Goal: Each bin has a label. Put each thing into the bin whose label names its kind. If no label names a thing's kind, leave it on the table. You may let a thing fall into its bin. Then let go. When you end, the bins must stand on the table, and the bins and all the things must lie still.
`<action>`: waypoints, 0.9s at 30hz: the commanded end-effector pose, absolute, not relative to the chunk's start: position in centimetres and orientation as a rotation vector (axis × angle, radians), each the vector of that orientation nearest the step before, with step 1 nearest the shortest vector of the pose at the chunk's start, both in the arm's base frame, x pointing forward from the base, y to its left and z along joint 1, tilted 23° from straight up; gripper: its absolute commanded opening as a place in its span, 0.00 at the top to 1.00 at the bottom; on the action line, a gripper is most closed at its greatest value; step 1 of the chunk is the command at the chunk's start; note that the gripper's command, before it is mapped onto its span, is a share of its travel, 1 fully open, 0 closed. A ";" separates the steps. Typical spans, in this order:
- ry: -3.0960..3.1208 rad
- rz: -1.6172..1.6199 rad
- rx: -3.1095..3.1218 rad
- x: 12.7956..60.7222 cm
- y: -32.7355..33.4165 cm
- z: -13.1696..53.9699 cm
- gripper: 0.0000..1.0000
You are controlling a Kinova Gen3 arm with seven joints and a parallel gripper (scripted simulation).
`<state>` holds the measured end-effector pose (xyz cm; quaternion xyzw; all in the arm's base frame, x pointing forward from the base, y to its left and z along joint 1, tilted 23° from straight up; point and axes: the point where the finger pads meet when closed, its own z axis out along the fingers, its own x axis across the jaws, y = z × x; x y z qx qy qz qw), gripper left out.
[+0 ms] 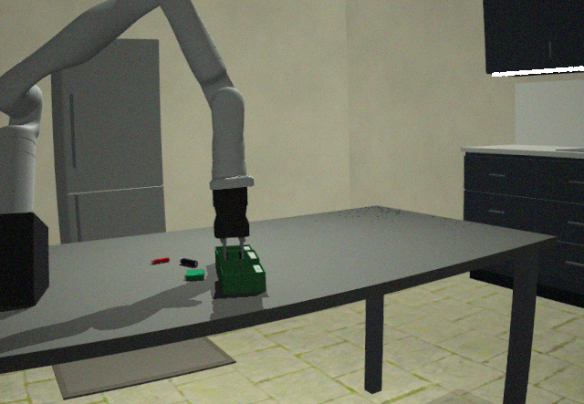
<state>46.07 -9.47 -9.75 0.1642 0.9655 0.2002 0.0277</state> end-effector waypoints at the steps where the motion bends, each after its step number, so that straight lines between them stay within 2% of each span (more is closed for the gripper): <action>1: 2.979 0.617 0.507 46.1 -9.5 -9.7 0.38; 27: 2.979 0.617 0.507 45.8 -10.5 -7.4 0.38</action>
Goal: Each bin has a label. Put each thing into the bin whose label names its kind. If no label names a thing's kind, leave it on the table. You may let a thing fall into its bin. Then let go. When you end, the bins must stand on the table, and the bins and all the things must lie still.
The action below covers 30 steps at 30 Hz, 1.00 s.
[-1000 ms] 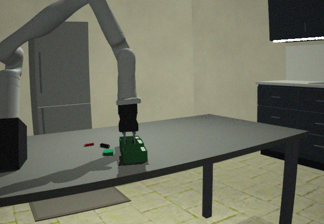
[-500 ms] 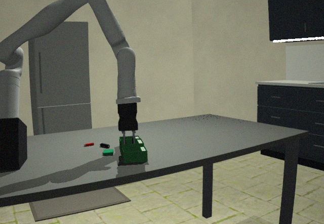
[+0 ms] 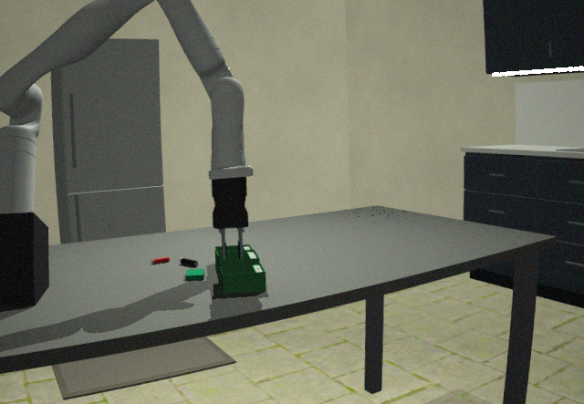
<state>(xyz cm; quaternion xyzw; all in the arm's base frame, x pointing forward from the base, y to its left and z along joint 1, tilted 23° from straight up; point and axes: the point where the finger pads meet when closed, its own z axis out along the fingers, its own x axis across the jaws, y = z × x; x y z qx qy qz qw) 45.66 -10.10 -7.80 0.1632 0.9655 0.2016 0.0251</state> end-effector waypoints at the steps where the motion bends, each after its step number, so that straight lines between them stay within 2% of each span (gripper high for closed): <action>1: 2.979 0.617 0.507 45.8 -10.5 -7.2 0.38; 8: 2.979 0.617 0.507 45.5 -11.5 -5.0 0.38; 18: 2.979 0.617 0.507 45.5 -11.5 -5.0 0.38; 19: 2.975 0.621 0.583 44.8 -11.2 -4.9 0.00; 30: 2.974 0.622 0.600 38.1 -7.8 -4.2 0.00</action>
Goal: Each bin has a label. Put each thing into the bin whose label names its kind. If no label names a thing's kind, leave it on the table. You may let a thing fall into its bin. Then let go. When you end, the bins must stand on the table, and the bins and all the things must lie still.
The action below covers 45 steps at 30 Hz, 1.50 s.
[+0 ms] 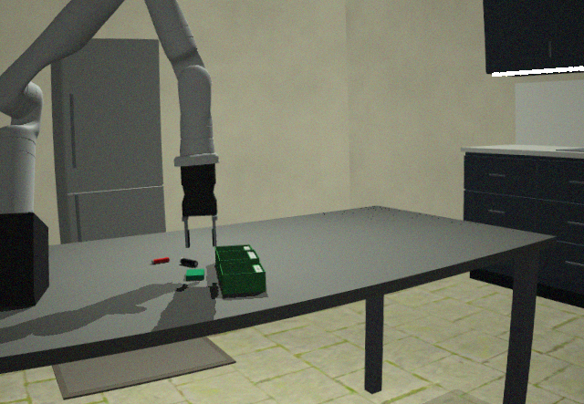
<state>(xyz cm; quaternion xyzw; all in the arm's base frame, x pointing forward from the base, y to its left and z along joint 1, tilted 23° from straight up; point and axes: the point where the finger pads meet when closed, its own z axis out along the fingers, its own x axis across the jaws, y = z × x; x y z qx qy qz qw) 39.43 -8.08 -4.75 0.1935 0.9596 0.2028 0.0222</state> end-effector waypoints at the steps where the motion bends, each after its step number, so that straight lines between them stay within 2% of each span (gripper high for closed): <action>1: 2.974 0.622 0.600 37.7 -7.6 -4.2 0.00; 45: 2.974 0.622 0.600 37.9 -7.5 -4.6 0.00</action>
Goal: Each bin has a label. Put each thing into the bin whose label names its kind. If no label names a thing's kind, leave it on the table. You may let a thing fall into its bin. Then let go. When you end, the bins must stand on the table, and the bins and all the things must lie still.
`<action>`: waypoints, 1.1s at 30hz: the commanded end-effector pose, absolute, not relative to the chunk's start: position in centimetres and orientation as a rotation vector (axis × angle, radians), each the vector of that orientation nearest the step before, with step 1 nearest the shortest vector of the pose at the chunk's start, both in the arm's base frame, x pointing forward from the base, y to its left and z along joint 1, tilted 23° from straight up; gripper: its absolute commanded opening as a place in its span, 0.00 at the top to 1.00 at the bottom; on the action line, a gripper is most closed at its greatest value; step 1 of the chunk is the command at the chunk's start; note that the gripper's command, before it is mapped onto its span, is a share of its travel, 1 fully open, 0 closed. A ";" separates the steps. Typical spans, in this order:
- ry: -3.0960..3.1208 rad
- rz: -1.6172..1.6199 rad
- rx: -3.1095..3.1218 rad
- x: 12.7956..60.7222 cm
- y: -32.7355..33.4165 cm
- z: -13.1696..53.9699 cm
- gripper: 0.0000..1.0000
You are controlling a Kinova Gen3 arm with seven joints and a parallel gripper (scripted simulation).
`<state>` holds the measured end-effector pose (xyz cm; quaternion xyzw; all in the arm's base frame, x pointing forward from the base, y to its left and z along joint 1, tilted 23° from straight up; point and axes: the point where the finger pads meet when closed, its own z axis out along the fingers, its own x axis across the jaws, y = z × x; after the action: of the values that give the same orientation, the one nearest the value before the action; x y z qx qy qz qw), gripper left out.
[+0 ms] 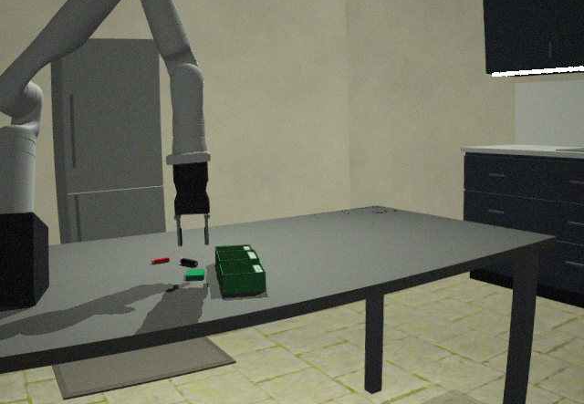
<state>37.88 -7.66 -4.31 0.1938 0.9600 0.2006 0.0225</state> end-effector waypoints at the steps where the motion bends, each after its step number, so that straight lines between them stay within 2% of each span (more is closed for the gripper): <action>1: 2.974 0.622 0.600 38.0 -7.4 -4.9 0.00; 16: 2.974 0.622 0.600 38.2 -5.1 -9.4 0.00; 33: 2.974 0.622 0.600 38.5 -5.4 -9.5 0.00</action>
<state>38.39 -5.29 -9.52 0.1930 0.9602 0.2009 0.0215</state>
